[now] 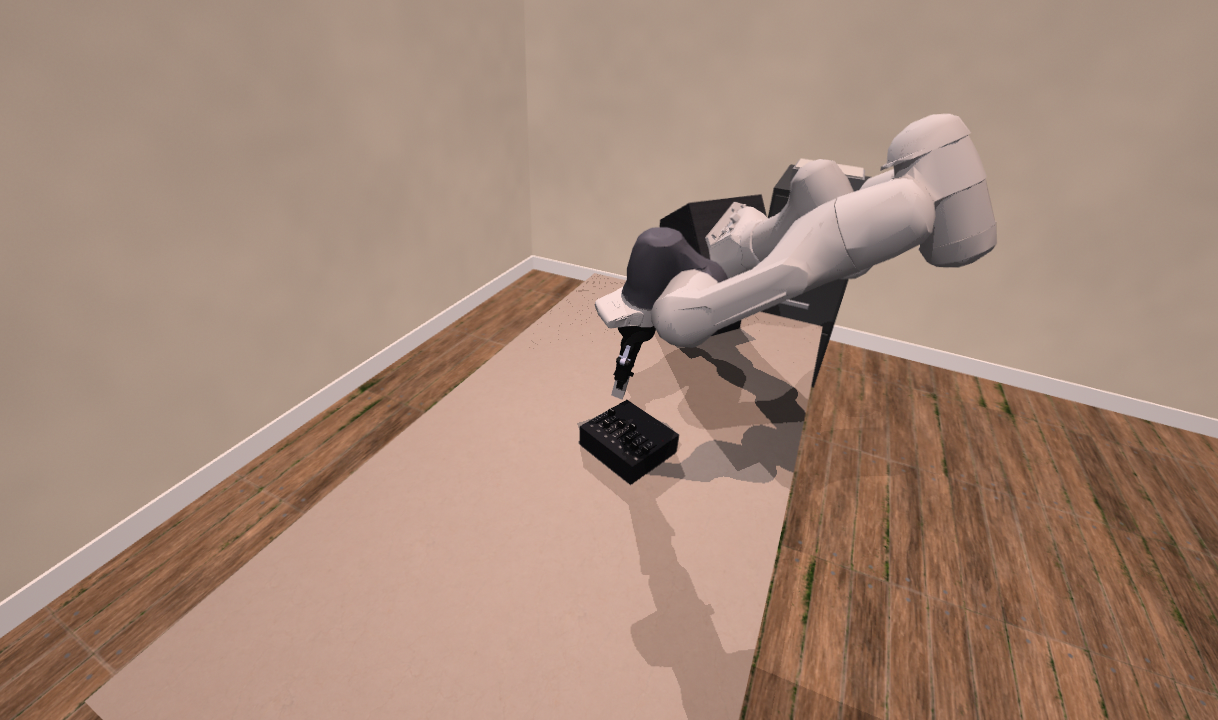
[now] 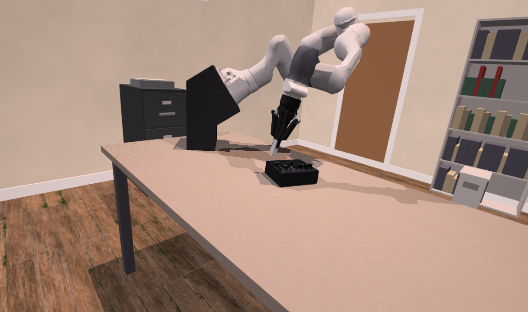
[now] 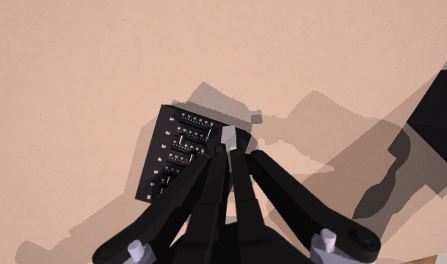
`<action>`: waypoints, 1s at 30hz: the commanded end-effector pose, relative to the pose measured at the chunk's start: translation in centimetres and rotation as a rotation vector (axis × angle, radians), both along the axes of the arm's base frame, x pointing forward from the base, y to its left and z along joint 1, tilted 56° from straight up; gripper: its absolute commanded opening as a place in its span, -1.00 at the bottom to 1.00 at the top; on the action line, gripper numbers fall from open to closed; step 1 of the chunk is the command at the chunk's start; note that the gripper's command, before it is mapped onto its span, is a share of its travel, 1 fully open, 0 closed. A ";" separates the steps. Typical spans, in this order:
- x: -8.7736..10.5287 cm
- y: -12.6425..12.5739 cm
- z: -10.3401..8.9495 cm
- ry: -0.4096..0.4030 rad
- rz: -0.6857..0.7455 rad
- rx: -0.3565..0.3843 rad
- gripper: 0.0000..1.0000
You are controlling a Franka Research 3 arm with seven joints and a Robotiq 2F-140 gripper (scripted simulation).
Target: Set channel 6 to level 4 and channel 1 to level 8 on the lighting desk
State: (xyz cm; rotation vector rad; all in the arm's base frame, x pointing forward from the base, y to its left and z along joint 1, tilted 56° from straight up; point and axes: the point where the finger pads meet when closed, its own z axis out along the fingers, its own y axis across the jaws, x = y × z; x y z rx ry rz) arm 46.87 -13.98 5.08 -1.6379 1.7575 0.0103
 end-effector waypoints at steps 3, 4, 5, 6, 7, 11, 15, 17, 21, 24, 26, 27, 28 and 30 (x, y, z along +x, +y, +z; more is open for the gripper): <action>0.3 0.4 -0.1 -0.206 0.213 -0.127 -1.00; 0.4 0.4 -0.2 -0.219 0.228 -0.136 -1.00; 0.4 0.5 -0.2 -0.232 0.244 -0.144 -1.00; 0.5 0.5 -0.3 -0.245 0.259 -0.152 -1.00; 0.5 0.5 -0.3 -0.259 0.275 -0.161 -1.00; 0.7 0.7 -0.5 -0.313 0.336 -0.194 -1.00; 0.7 0.8 -0.5 -0.365 0.393 -0.226 -1.00; 0.8 0.8 -0.6 -0.394 0.424 -0.243 -1.00; 0.9 0.9 -0.7 -0.451 0.483 -0.276 -1.00; 0.9 1.0 -0.7 -0.496 0.526 -0.301 -1.00; 1.0 1.0 -0.7 -0.526 0.555 -0.319 -1.00; 1.0 1.0 -0.8 -0.541 0.569 -0.328 -1.00; 1.0 1.0 -0.8 -0.556 0.583 -0.337 -1.00; 1.0 1.0 -0.8 -0.571 0.598 -0.346 -1.00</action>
